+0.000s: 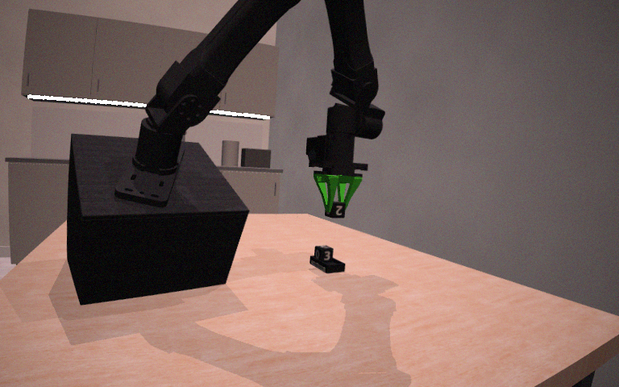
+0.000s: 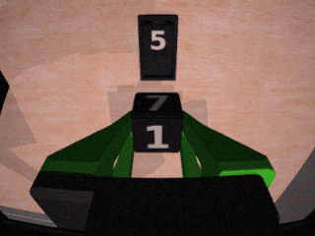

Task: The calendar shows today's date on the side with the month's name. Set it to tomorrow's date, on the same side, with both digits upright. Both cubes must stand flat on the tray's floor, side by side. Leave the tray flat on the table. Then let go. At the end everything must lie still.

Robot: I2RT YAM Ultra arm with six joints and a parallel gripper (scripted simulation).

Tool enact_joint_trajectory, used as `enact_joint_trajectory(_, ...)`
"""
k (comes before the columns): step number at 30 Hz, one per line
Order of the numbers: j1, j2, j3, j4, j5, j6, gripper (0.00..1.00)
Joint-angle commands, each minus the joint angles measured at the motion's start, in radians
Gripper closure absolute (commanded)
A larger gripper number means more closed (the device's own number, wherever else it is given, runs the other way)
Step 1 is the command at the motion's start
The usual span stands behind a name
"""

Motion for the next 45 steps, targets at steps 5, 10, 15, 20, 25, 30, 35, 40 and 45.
enact_joint_trajectory(5,0.0,0.007,-0.004,0.026,-0.001,-0.011,0.74)
enact_joint_trajectory(10,-0.017,0.033,-0.019,0.076,-0.001,-0.03,0.74)
enact_joint_trajectory(15,-0.03,0.055,-0.029,0.114,-0.001,-0.045,0.74)
enact_joint_trajectory(20,-0.053,0.094,-0.043,0.179,-0.001,-0.07,0.74)
enact_joint_trajectory(25,-0.071,0.127,-0.051,0.229,-0.002,-0.09,0.74)
enact_joint_trajectory(30,-0.077,0.139,-0.053,0.245,-0.002,-0.097,0.74)
enact_joint_trajectory(35,-0.08,0.145,-0.054,0.254,-0.002,-0.101,0.74)
enact_joint_trajectory(40,-0.08,0.145,-0.054,0.254,-0.002,-0.101,0.74)
enact_joint_trajectory(45,-0.08,0.145,-0.054,0.254,-0.002,-0.101,0.74)
